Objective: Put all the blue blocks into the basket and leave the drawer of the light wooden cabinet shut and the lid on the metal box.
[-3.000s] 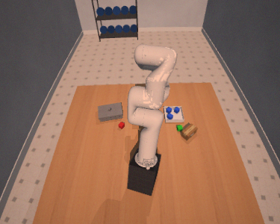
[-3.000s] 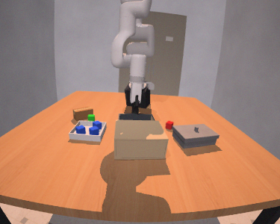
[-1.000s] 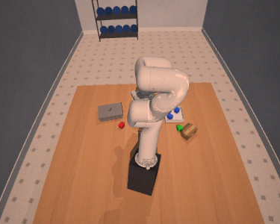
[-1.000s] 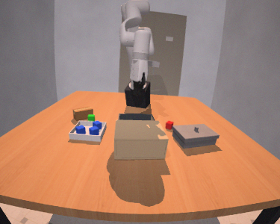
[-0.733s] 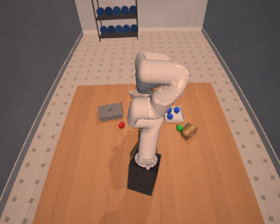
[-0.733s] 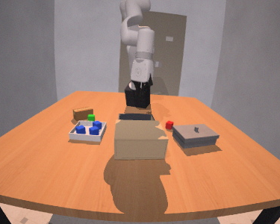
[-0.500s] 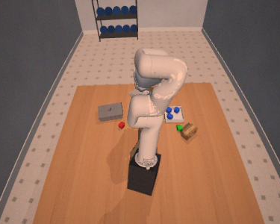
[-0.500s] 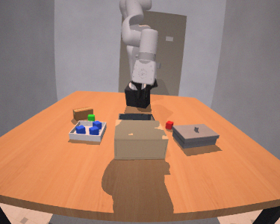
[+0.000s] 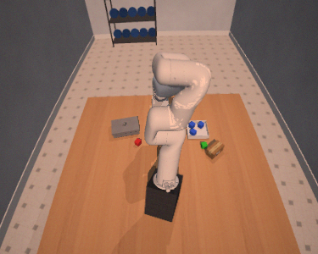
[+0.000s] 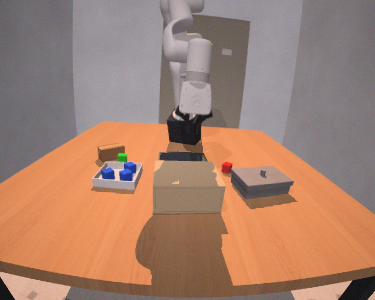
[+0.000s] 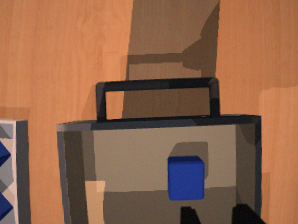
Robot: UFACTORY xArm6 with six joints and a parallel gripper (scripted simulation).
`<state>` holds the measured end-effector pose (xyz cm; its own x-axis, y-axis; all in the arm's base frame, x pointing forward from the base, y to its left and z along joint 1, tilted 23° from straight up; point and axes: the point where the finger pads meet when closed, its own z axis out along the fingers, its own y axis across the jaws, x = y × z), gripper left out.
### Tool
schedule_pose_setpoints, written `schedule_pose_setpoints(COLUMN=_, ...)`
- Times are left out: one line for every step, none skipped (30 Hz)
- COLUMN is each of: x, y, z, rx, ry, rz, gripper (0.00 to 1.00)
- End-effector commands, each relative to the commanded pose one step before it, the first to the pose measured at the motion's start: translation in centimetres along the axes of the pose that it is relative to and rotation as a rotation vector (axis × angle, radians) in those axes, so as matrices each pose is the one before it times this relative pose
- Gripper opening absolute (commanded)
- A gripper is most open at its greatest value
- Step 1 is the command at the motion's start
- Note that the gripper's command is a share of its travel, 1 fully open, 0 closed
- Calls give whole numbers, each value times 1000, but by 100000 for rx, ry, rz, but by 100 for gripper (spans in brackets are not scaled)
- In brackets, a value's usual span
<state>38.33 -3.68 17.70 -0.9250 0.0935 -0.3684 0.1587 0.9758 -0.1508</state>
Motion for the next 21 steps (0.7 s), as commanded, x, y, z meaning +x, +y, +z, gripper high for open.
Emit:
schedule_pose_setpoints(x=-127, y=-11, z=-87, rx=-1626, ry=787, rz=-1182, gripper=24)
schedule_pose_setpoints(x=0, y=0, z=0, rx=0, ry=0, rz=0, gripper=24)
schedule_pose_setpoints(x=0, y=0, z=0, rx=0, ry=0, rz=0, gripper=24)
schedule_pose_setpoints(x=0, y=0, z=0, rx=0, ry=0, rz=0, gripper=24)
schedule_pose_setpoints(x=0, y=0, z=0, rx=0, ry=0, rz=0, gripper=24)
schedule_pose_setpoints(x=0, y=0, z=0, rx=0, ry=0, rz=0, gripper=24)
schedule_pose_setpoints(x=0, y=0, z=0, rx=0, ry=0, rz=0, gripper=24)
schedule_pose_setpoints(x=0, y=0, z=0, rx=0, ry=0, rz=0, gripper=24)
schedule_pose_setpoints(x=0, y=0, z=0, rx=0, ry=0, rz=0, gripper=24)
schedule_pose_setpoints(x=0, y=0, z=0, rx=0, ry=0, rz=0, gripper=65)
schedule_pose_setpoints(x=0, y=0, z=0, rx=0, ry=0, rz=0, gripper=65)
schedule_pose_setpoints(x=0, y=0, z=0, rx=0, ry=0, rz=0, gripper=65)
schedule_pose_setpoints(x=0, y=0, z=0, rx=0, ry=0, rz=0, gripper=65)
schedule_pose_setpoints(x=0, y=0, z=0, rx=0, ry=0, rz=0, gripper=65)
schedule_pose_setpoints(x=0, y=0, z=0, rx=0, ry=0, rz=0, gripper=65)
schedule_pose_setpoints(x=0, y=0, z=0, rx=0, ry=0, rz=0, gripper=65)
schedule_pose_setpoints(x=0, y=0, z=0, rx=0, ry=0, rz=0, gripper=65)
schedule_pose_setpoints(x=0, y=0, z=0, rx=0, ry=0, rz=0, gripper=65)
schedule_pose_setpoints(x=0, y=0, z=0, rx=0, ry=0, rz=0, gripper=65)
schedule_pose_setpoints(x=0, y=0, z=0, rx=0, ry=0, rz=0, gripper=65)
schedule_pose_setpoints(x=0, y=0, z=0, rx=0, ry=0, rz=0, gripper=65)
